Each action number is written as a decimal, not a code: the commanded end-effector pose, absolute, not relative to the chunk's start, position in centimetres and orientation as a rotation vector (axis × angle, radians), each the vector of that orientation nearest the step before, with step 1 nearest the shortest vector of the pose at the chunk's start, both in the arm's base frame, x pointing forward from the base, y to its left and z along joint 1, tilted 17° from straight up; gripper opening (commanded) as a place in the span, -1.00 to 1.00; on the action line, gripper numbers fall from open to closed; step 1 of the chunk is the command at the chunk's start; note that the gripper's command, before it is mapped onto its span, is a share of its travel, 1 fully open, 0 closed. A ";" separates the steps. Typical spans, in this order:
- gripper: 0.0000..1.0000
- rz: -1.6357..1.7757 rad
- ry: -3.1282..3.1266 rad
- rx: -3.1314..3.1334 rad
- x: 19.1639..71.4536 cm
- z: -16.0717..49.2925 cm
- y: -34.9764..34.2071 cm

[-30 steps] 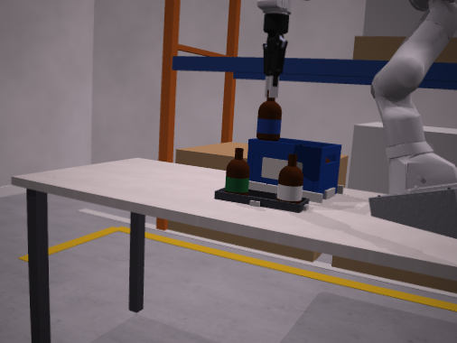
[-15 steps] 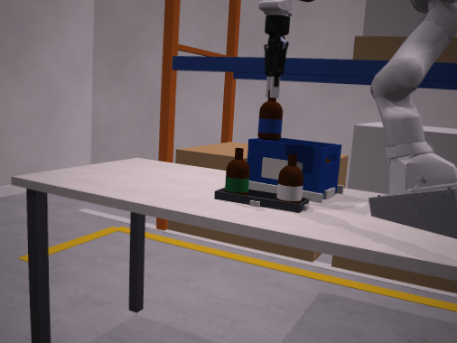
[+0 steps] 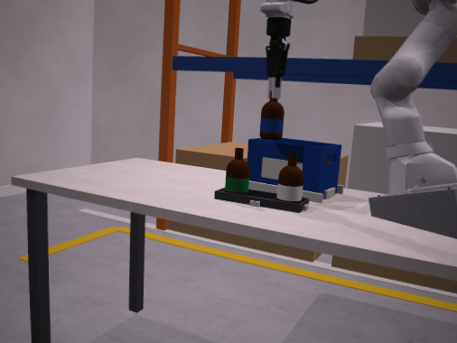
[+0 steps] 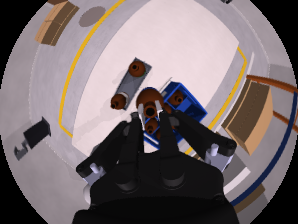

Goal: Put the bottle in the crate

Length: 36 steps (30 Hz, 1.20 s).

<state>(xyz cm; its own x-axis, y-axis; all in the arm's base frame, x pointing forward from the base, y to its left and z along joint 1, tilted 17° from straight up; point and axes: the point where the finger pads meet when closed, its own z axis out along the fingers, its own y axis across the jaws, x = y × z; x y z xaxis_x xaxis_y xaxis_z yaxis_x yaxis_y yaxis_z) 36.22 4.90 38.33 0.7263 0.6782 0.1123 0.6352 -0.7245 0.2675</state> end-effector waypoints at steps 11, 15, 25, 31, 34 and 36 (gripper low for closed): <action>-1.00 0.297 1.077 2.701 36.6 39.0 1.9; -1.00 0.297 1.077 2.701 36.8 39.2 1.0; -1.00 0.297 1.077 2.701 37.1 39.6 -1.4; -1.00 0.297 1.077 2.701 37.2 39.8 -2.4; -1.00 0.297 1.077 2.701 37.4 39.9 -3.1; -1.00 0.297 1.077 2.701 37.4 40.0 -3.6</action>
<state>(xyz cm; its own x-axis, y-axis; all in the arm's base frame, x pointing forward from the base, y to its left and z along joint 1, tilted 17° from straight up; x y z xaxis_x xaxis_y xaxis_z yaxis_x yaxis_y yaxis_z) 37.31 -2.77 39.55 0.7285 0.6759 0.1117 0.6333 -0.7266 0.2663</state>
